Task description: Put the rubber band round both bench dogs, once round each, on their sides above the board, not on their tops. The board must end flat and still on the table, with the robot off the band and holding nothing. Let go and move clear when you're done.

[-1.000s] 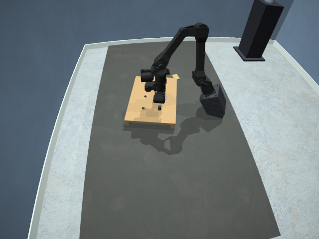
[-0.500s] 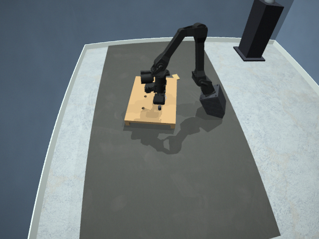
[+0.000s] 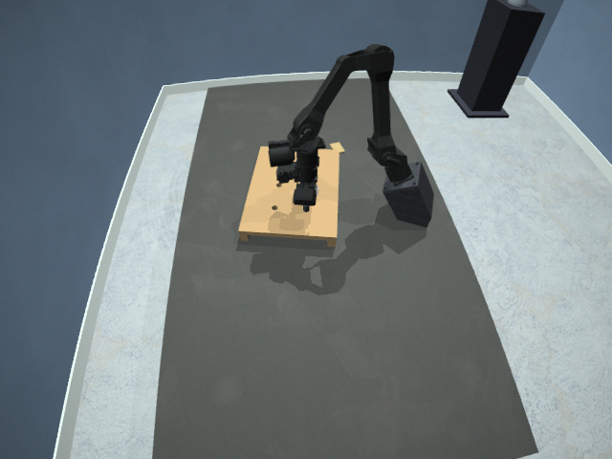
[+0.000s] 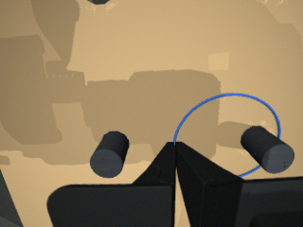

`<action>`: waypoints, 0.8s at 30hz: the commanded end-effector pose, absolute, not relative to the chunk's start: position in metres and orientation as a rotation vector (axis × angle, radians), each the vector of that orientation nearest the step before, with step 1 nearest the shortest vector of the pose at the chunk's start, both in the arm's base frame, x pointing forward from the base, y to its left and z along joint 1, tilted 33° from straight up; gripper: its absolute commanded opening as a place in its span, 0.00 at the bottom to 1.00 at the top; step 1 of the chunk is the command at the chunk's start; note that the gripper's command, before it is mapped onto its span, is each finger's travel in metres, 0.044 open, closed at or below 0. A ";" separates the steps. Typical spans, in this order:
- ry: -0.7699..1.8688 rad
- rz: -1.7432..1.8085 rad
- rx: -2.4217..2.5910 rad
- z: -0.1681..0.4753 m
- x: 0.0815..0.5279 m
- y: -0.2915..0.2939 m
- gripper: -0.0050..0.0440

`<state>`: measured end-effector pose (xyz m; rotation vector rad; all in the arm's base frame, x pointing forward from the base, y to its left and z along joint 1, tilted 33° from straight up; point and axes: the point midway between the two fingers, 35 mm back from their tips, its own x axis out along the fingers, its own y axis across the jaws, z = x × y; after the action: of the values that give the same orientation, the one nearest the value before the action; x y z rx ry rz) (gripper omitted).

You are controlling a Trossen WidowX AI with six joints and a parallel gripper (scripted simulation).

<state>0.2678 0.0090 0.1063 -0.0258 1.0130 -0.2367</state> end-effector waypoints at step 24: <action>1.014 -0.019 0.098 0.121 0.262 0.013 0.00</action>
<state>0.2640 0.0142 0.1090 0.0667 1.0414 -0.0753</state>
